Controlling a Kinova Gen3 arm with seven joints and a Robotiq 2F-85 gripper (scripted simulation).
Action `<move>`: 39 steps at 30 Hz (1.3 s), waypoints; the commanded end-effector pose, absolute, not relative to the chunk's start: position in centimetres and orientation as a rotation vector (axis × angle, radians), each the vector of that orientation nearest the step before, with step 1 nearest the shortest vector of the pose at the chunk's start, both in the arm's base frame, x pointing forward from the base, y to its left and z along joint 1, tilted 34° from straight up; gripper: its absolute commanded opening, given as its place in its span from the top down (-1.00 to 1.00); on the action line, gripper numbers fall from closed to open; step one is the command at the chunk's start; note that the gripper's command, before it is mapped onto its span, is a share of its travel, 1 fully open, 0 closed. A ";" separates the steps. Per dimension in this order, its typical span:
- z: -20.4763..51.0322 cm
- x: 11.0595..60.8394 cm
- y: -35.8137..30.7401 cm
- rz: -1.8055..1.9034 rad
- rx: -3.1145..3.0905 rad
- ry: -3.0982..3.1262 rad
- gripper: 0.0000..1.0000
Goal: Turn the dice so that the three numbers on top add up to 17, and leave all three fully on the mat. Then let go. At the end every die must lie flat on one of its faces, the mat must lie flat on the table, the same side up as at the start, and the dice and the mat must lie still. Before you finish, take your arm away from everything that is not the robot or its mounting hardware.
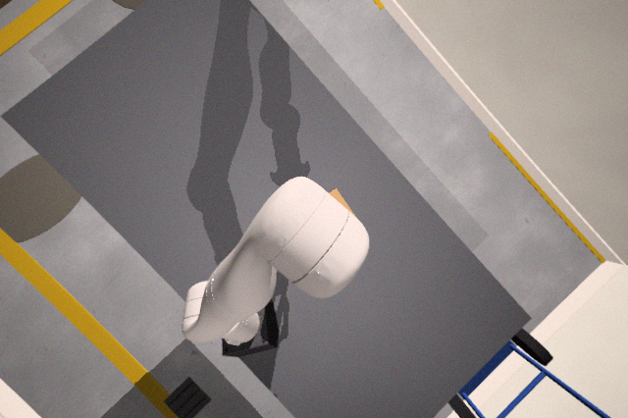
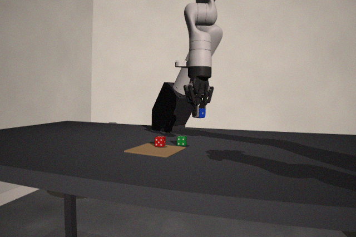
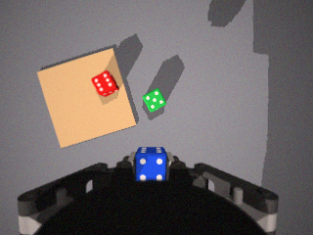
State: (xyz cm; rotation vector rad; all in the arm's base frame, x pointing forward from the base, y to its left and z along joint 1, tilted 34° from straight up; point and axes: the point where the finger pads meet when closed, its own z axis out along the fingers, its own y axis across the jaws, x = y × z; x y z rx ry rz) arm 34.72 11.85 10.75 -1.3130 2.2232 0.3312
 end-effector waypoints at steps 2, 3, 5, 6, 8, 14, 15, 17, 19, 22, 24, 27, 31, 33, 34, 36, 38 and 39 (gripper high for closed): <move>10.8 34.8 11.8 0.330 -1.311 2.224 0.47; 10.8 34.8 11.8 0.330 -1.310 2.225 0.47; 10.8 34.8 11.8 0.331 -1.304 2.229 0.47; 10.8 34.8 11.8 0.333 -1.300 2.233 0.47; 10.7 34.8 11.7 0.336 -1.286 2.244 0.47; 10.7 34.9 11.6 0.351 -1.232 2.284 0.47; 10.6 34.9 11.6 0.356 -1.212 2.298 0.47; 10.6 35.0 11.5 0.368 -1.164 2.332 0.47; 10.5 35.0 11.4 0.383 -1.103 2.372 0.47; 10.4 35.2 11.3 0.410 -0.988 2.442 0.47; 10.3 35.3 11.2 0.431 -0.895 2.494 0.47; 10.1 35.4 11.0 0.466 -0.728 2.574 0.47; 10.1 35.5 11.0 0.492 -0.599 2.627 0.47; 10.0 35.7 10.9 0.519 -0.457 2.676 0.47; 10.0 35.7 10.9 0.533 -0.381 2.699 0.47; 9.9 35.9 10.9 0.561 -0.221 2.740 0.47; 9.9 36.1 10.9 0.590 -0.050 2.773 0.47; 9.9 36.1 10.9 0.605 0.039 2.786 0.47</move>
